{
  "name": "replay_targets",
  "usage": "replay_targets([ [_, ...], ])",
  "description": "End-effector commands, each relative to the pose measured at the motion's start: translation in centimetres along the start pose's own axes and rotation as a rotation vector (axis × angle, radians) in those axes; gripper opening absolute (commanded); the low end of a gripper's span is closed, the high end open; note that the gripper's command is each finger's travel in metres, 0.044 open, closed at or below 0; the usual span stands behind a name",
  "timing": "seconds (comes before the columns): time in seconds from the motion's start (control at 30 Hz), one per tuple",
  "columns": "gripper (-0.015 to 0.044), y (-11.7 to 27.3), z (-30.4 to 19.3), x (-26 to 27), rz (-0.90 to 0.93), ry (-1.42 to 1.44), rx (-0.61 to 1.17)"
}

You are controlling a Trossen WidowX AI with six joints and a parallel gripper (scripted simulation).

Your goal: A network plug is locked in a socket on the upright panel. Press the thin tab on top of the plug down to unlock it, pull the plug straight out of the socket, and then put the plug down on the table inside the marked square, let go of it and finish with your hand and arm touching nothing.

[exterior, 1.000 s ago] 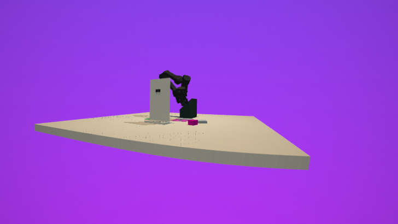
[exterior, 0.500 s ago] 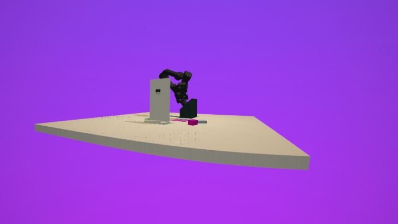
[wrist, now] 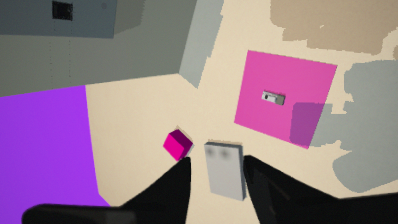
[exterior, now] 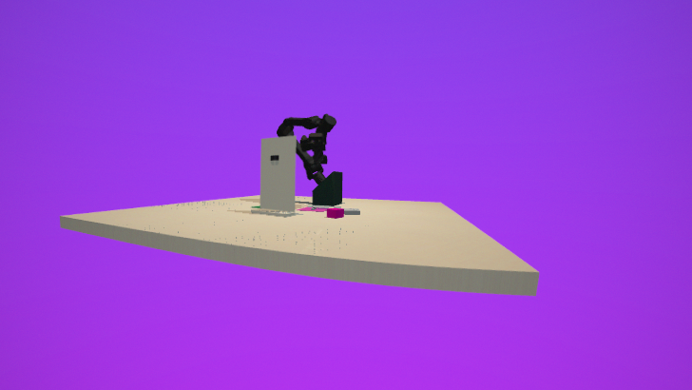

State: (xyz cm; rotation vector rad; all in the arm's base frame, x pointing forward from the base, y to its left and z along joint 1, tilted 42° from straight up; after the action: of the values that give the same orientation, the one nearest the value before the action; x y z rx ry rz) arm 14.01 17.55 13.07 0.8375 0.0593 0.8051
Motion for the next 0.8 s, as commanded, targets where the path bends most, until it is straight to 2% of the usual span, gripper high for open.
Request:
replay_targets([
  [0.0,0.0156,1.0,0.1,0.5,-0.001,-0.004,-0.001],
  [0.27,0.0156,2.9,0.5,1.3,0.001,-0.005,-0.005],
  [0.63,0.044,2.9,0.5,1.3,0.001,-0.005,-0.005],
  [0.77,0.044,2.9,0.5,1.3,0.001,-0.005,-0.005],
])
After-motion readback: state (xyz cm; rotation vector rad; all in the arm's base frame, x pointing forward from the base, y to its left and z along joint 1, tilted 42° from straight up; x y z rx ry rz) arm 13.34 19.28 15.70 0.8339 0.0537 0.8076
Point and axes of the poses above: the point midway between the two fingers, 35 mm back from their tips, its own y axis back along the fingers, its own x axis across the jaws, z = x × y, the point moved 10 cm from there along y, back along the fingers, and after that the axes turned 7 degrees about y, right-handed, at the moved point
